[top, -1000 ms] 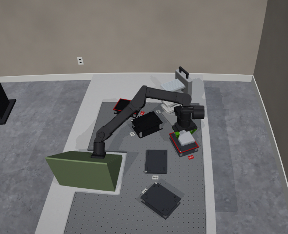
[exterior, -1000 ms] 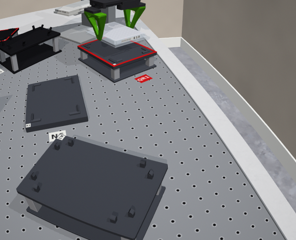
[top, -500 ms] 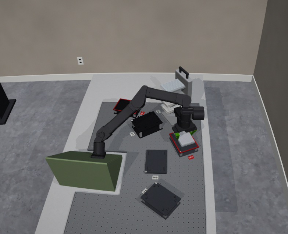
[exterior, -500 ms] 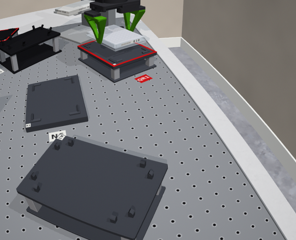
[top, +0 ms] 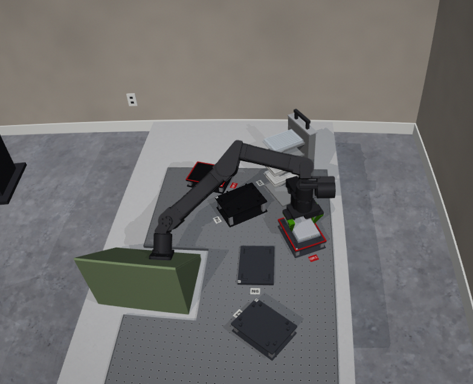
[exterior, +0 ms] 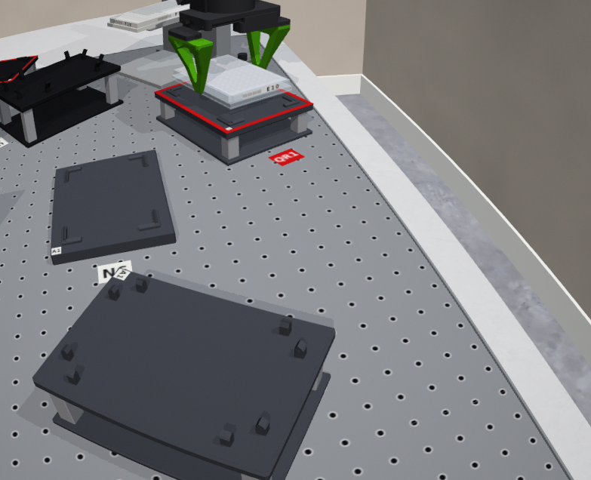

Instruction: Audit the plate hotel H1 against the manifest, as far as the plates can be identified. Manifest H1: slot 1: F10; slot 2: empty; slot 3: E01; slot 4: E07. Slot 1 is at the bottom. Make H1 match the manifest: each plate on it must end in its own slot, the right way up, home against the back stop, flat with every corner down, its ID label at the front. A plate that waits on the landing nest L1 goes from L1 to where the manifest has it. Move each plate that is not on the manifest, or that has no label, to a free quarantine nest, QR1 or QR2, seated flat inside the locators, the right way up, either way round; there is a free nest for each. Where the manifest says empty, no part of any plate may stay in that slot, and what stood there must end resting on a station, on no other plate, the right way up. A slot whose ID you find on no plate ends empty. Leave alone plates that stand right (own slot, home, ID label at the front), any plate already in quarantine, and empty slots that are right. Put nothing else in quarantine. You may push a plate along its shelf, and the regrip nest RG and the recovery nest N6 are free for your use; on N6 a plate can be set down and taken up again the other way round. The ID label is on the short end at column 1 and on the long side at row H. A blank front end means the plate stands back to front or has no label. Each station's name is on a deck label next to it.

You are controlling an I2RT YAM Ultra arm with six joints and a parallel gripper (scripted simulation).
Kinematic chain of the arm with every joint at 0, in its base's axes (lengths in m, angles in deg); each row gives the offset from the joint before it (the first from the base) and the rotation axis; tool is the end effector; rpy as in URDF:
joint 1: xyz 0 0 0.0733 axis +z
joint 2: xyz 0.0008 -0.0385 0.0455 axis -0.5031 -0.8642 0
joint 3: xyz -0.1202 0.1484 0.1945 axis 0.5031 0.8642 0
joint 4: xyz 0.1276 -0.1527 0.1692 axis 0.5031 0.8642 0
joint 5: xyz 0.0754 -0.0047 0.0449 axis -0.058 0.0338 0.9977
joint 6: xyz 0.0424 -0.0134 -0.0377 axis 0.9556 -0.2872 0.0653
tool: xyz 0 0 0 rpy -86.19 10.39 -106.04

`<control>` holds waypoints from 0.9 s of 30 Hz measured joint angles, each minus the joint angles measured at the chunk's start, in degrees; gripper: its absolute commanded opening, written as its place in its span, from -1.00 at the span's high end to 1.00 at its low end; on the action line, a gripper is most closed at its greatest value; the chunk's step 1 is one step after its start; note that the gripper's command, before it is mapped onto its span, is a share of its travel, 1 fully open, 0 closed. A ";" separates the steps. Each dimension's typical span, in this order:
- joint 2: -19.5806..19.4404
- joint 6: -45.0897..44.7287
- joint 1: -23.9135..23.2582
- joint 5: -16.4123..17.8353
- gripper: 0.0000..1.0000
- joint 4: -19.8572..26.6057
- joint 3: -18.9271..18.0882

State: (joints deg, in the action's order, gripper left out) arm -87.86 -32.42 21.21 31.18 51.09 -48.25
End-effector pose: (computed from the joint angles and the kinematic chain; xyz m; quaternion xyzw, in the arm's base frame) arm 0.4641 -0.0426 0.2155 -0.7258 0.5731 0.1674 0.3416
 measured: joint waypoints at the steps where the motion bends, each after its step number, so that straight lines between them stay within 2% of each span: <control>1: 0.02 0.07 0.09 -0.02 -0.72 -0.15 0.15; 27: 0.37 1.95 1.38 -0.11 -0.72 -4.33 3.32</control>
State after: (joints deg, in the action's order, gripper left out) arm -87.49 -30.47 22.59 31.07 46.76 -44.93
